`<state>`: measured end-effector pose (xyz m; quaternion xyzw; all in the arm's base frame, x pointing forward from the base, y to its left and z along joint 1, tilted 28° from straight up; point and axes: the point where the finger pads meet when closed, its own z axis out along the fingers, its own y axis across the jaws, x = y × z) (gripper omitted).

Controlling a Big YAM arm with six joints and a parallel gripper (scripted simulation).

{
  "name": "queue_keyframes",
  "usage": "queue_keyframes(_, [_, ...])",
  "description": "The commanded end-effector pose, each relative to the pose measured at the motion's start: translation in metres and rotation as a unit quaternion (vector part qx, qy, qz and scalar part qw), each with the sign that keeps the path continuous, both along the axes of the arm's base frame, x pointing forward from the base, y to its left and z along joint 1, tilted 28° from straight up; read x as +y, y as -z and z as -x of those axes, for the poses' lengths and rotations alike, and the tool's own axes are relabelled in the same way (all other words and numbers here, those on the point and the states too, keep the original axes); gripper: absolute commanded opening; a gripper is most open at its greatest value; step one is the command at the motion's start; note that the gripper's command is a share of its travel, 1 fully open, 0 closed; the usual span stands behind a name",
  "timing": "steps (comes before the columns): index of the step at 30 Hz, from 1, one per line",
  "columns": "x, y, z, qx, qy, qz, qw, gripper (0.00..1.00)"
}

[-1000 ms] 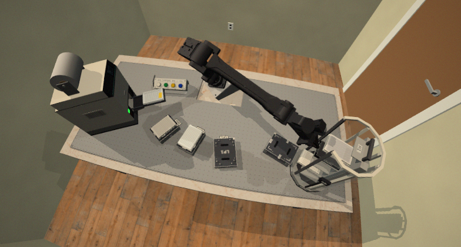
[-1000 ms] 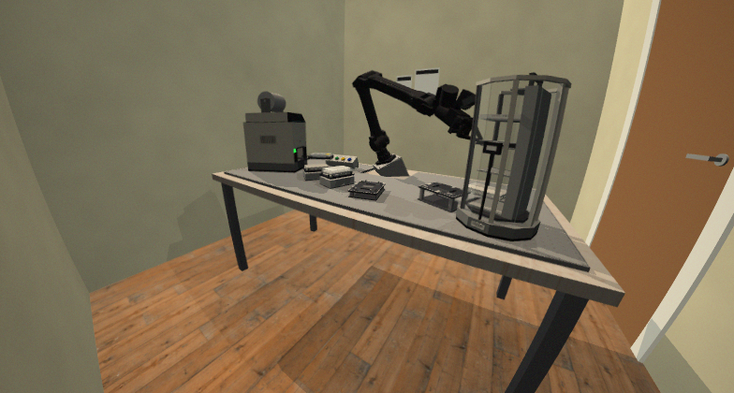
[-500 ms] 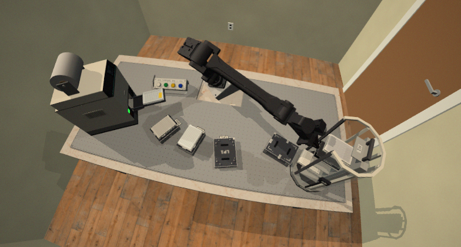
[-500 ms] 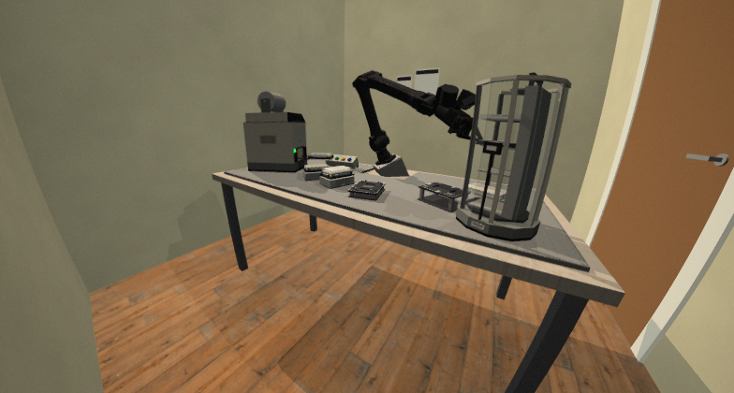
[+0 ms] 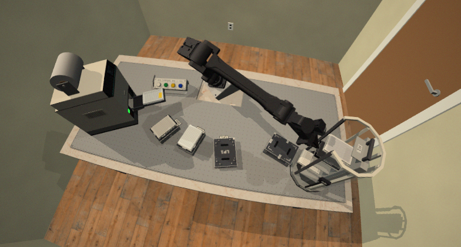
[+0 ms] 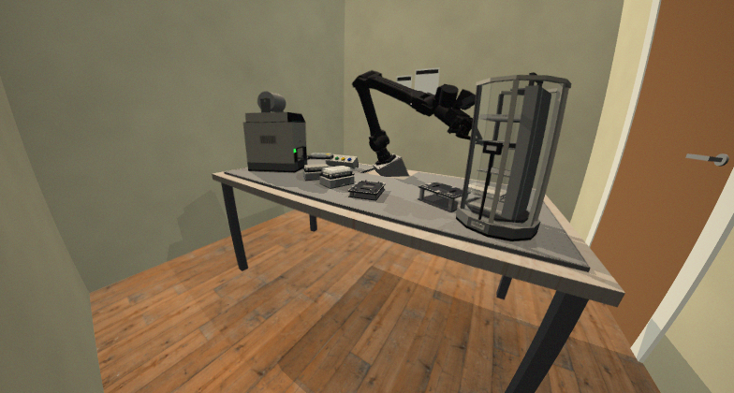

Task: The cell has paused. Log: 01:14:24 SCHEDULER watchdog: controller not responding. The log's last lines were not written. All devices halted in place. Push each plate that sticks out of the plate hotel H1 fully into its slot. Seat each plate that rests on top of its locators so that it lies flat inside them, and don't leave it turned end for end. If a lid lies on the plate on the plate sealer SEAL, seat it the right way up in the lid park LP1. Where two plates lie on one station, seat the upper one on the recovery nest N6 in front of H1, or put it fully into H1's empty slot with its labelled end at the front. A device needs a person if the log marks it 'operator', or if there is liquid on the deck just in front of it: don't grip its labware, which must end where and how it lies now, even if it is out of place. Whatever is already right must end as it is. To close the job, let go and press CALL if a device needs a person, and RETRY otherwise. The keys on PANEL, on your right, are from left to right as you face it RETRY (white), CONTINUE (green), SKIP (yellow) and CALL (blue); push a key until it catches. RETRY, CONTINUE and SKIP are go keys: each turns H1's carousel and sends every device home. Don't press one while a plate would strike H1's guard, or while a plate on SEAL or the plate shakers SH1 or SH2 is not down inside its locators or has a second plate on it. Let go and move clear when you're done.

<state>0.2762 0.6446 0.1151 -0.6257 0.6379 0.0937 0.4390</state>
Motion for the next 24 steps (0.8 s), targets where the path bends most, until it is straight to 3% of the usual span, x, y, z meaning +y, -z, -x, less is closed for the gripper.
queue_keyframes(1, [-0.002,-0.017,0.004,-0.006,0.0,-0.019,1.0,0.0])
queue_keyframes(12, [-0.019,-0.019,0.003,-0.007,0.002,-0.018,1.0,0.0])
queue_keyframes(13, [-0.02,-0.008,0.003,-0.004,0.003,-0.01,1.0,0.0])
queue_keyframes(14, [-0.022,-0.02,0.003,-0.007,0.003,-0.018,1.0,0.0])
queue_keyframes(24, [-0.04,-0.022,0.004,-0.008,0.005,-0.017,1.0,0.0])
